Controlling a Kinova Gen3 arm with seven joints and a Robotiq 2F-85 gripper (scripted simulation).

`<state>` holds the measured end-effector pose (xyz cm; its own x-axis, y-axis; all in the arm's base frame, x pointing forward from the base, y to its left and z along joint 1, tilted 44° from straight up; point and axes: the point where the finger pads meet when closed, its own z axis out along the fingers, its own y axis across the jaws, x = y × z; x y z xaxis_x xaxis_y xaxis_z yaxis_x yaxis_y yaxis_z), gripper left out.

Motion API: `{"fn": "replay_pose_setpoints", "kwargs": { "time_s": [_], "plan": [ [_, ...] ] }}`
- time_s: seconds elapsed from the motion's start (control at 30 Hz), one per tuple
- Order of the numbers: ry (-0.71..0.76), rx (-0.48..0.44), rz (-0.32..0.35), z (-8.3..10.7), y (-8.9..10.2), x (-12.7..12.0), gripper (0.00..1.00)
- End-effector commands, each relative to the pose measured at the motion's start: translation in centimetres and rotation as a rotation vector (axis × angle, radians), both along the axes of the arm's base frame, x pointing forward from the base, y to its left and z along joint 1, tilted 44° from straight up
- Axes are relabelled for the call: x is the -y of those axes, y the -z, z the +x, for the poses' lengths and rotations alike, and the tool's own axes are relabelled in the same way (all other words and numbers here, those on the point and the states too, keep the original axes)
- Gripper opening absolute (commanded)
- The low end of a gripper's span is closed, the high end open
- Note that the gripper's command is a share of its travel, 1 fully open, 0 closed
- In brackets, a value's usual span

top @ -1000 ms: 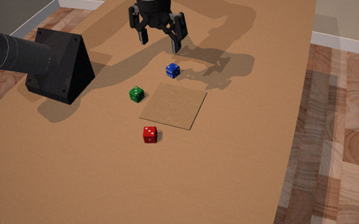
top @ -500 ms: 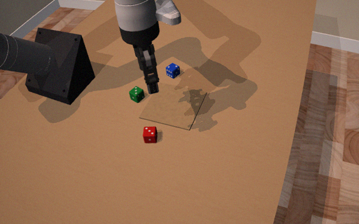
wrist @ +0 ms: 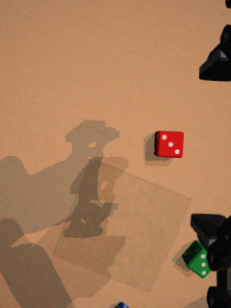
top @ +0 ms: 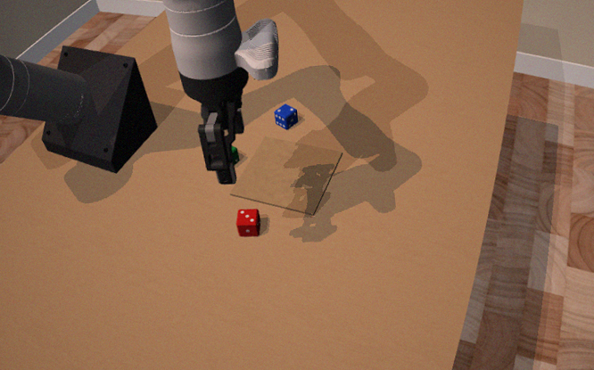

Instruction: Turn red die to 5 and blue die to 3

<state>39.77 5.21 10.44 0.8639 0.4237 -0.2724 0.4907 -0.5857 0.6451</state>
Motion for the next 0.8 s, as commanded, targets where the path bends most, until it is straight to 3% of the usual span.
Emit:
{"fn": "replay_pose_setpoints", "kwargs": {
  "time_s": [0.0, 0.77],
  "plan": [
    [0.001, 0.001, 0.001, 0.03, -0.03, 0.01, 1.0],
    [-0.012, -0.017, -0.004, -0.05, -0.01, 0.15, 1.0]
  ]
}}
